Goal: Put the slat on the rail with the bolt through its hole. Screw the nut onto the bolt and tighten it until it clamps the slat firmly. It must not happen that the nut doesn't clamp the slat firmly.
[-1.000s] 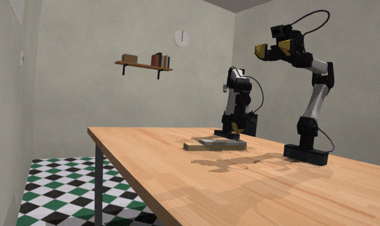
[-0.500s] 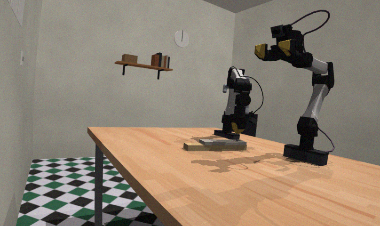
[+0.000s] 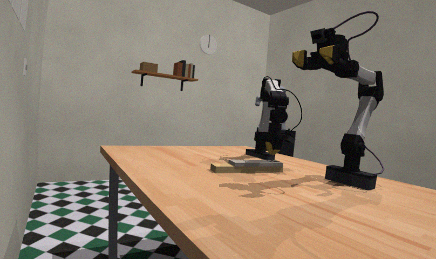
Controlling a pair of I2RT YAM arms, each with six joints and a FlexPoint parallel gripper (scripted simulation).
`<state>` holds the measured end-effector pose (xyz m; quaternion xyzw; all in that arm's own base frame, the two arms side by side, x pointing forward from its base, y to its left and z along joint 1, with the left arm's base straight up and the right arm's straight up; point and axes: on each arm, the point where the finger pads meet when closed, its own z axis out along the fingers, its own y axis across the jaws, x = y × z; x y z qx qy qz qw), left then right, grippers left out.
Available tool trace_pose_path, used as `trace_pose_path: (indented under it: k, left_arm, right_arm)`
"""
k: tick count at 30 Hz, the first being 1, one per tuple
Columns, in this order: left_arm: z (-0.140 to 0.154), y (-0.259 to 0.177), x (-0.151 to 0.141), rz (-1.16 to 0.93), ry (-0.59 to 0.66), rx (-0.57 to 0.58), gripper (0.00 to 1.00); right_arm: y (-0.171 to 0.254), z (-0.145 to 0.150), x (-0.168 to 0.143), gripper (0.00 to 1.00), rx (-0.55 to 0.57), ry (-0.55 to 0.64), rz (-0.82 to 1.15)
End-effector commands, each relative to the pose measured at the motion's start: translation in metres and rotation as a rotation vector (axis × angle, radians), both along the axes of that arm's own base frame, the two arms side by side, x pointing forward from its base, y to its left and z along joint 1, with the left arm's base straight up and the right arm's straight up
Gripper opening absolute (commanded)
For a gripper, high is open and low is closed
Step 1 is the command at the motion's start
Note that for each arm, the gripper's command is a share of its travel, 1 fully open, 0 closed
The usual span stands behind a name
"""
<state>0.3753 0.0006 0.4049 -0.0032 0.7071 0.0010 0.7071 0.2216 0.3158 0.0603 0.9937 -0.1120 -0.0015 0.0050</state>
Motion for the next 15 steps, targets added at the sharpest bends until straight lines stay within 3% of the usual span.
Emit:
trace_pose_path:
  k: [1, 15]
  left_arm:
    - [0.0006, -0.0006, -0.0006, -0.006, -0.009, 0.003, 1.00]
    - [0.0006, -0.0006, -0.0006, -0.006, -0.009, 0.003, 1.00]
  right_arm:
    - [0.0058, -0.0029, 0.0005, 0.14, 0.019, -0.010, -0.003]
    - [0.0058, -0.0110, 0.0006, 0.14, 0.019, -0.010, -0.003]
